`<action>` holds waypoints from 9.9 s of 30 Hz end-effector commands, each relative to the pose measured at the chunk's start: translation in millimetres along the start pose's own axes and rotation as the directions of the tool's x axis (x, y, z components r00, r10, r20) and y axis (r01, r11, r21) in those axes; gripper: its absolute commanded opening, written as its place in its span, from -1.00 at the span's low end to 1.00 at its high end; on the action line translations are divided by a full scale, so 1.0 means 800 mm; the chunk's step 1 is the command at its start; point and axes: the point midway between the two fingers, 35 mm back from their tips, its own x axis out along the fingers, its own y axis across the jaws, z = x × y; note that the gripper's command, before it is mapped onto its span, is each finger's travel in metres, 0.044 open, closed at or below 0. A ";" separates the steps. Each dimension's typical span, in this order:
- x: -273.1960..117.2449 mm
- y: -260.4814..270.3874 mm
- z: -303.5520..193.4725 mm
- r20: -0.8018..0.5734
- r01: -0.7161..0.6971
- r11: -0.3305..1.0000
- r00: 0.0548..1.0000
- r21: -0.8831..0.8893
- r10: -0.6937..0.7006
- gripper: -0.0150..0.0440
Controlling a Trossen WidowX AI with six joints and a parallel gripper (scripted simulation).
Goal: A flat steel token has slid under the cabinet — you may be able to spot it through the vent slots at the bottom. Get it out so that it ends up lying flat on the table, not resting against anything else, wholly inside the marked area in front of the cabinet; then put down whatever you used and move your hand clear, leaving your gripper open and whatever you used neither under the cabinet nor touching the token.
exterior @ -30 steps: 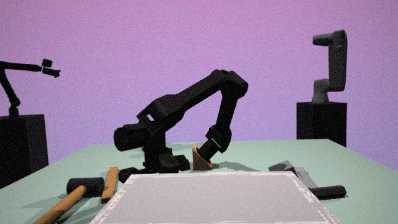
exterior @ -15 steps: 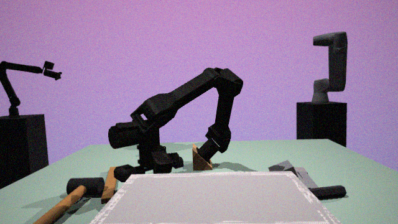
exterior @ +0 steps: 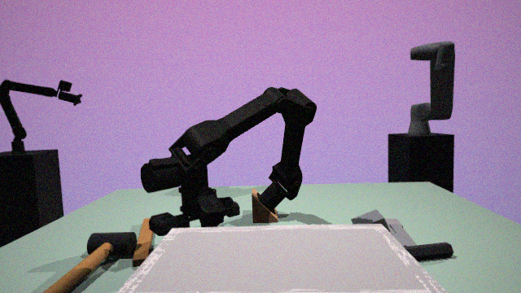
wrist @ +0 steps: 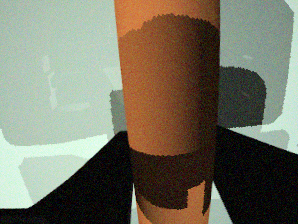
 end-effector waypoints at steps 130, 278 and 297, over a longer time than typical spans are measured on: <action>-0.025 -0.093 -0.036 0.011 0.025 0.981 1.000 -0.192 -0.023 -0.49; 0.005 -0.086 -0.001 0.013 0.024 0.981 1.000 -0.194 -0.022 -0.49; 0.000 -0.093 -0.031 0.010 0.025 0.981 1.000 -0.195 -0.024 -0.49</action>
